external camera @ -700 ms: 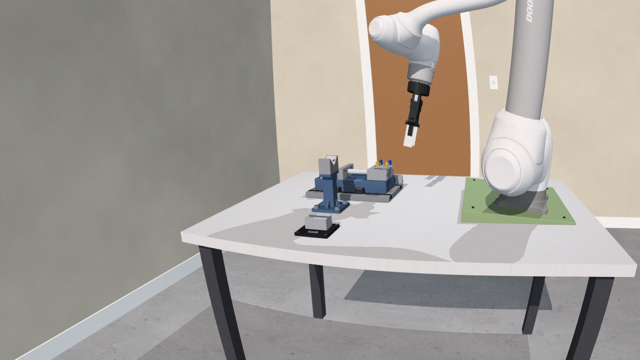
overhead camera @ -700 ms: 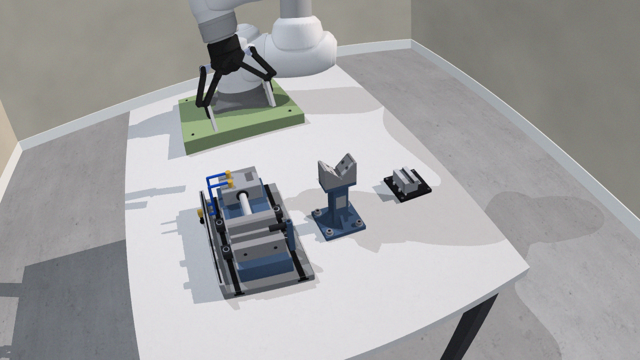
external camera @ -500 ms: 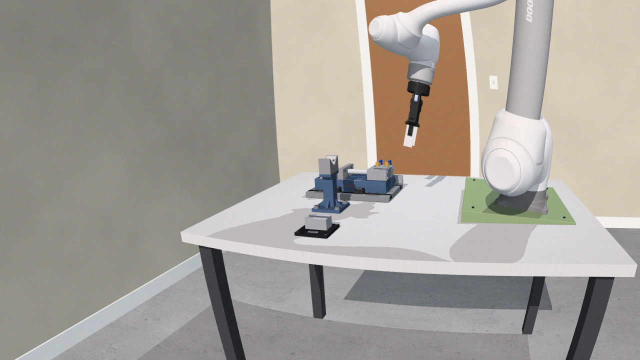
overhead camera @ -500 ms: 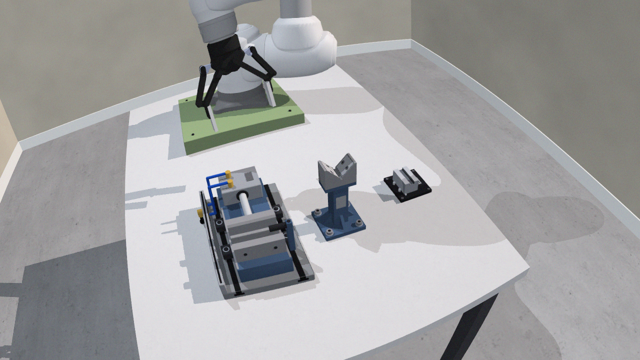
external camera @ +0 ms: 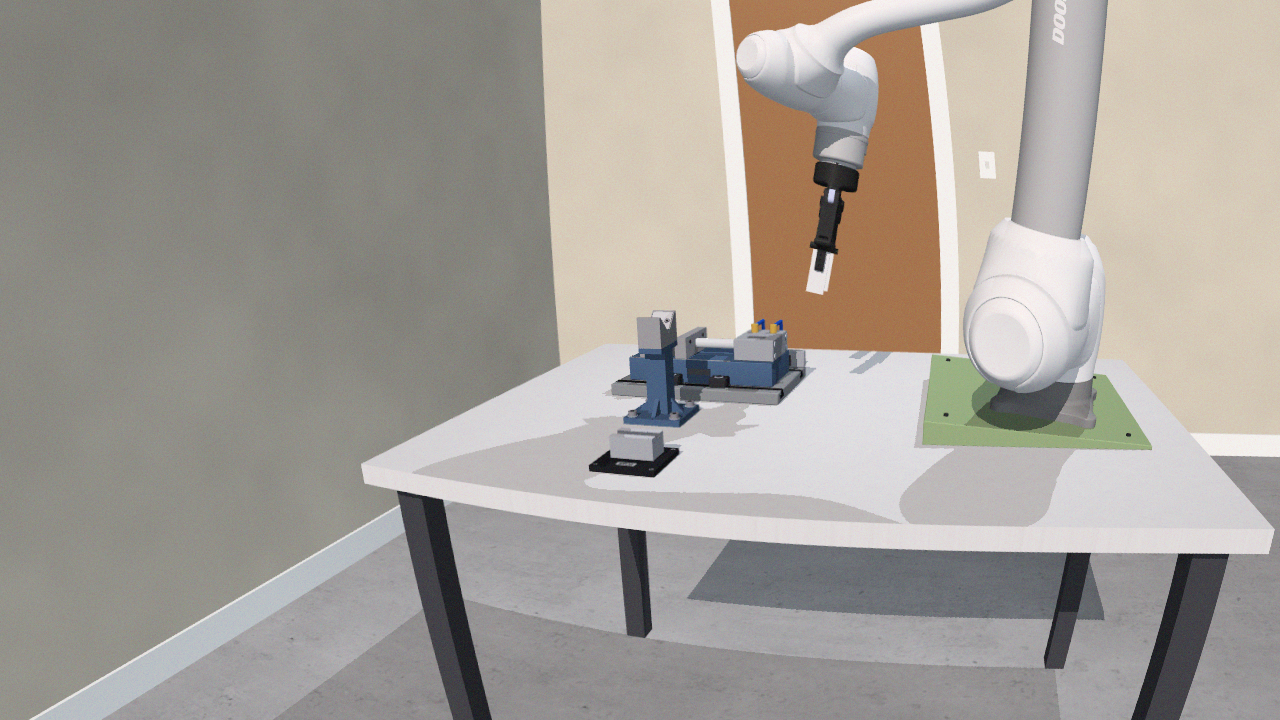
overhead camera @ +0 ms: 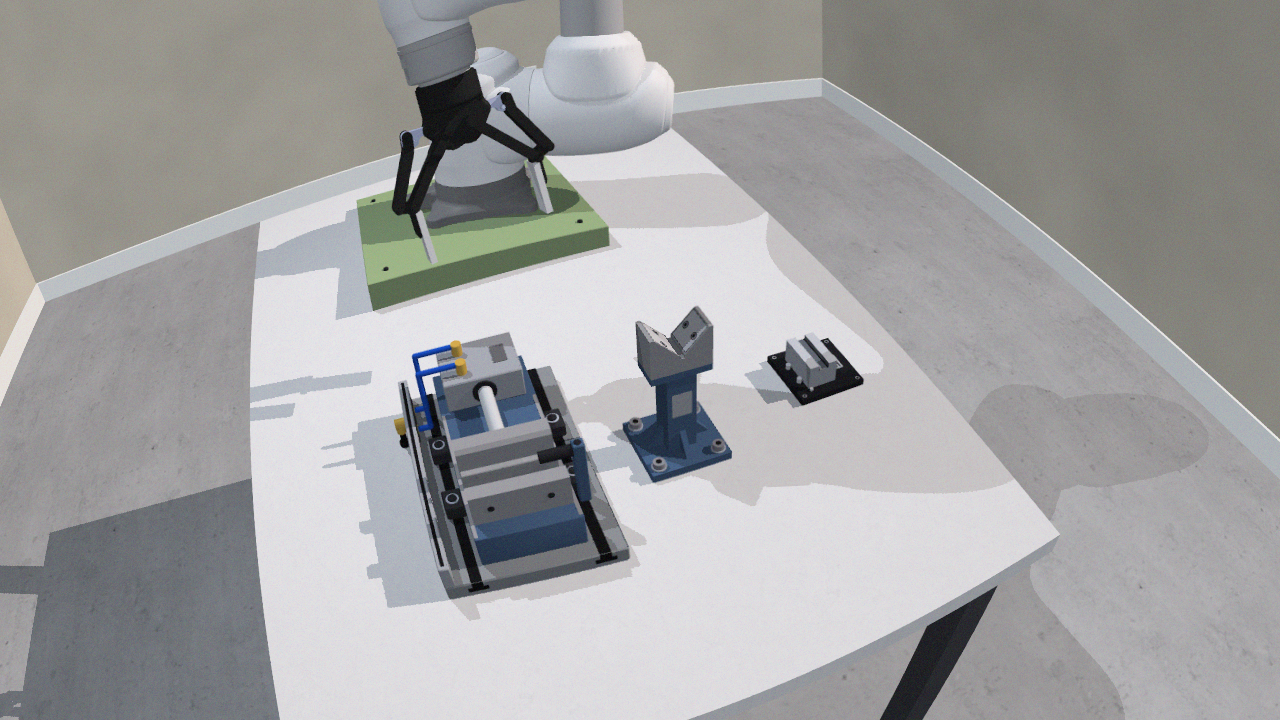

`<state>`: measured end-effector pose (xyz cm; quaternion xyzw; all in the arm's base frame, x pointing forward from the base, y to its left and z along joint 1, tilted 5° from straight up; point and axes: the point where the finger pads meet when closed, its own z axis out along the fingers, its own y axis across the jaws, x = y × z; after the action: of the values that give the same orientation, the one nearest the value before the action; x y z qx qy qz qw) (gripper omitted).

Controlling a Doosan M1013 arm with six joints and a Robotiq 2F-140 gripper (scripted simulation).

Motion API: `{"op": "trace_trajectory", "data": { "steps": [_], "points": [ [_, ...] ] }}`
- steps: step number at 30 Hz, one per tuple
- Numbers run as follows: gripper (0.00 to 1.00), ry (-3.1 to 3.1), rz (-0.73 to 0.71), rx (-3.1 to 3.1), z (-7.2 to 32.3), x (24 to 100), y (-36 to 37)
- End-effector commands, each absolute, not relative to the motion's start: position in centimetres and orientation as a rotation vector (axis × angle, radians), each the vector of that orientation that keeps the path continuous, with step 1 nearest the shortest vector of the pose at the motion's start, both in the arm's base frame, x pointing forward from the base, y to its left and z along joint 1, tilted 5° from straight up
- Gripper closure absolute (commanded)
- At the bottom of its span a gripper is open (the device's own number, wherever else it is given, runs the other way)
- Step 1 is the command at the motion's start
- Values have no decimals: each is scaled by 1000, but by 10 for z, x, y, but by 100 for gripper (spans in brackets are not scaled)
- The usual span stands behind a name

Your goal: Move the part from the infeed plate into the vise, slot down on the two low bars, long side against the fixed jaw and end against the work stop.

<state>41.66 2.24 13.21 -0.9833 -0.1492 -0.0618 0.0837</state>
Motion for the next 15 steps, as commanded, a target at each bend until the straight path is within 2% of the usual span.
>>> {"op": "trace_trajectory", "data": {
  "steps": [1, 15],
  "points": [
    [0, -576, -171, -2916, 138, 430, 36],
    [0, -1298, -91, -2706, 168, 496, 133]
  ]
}}
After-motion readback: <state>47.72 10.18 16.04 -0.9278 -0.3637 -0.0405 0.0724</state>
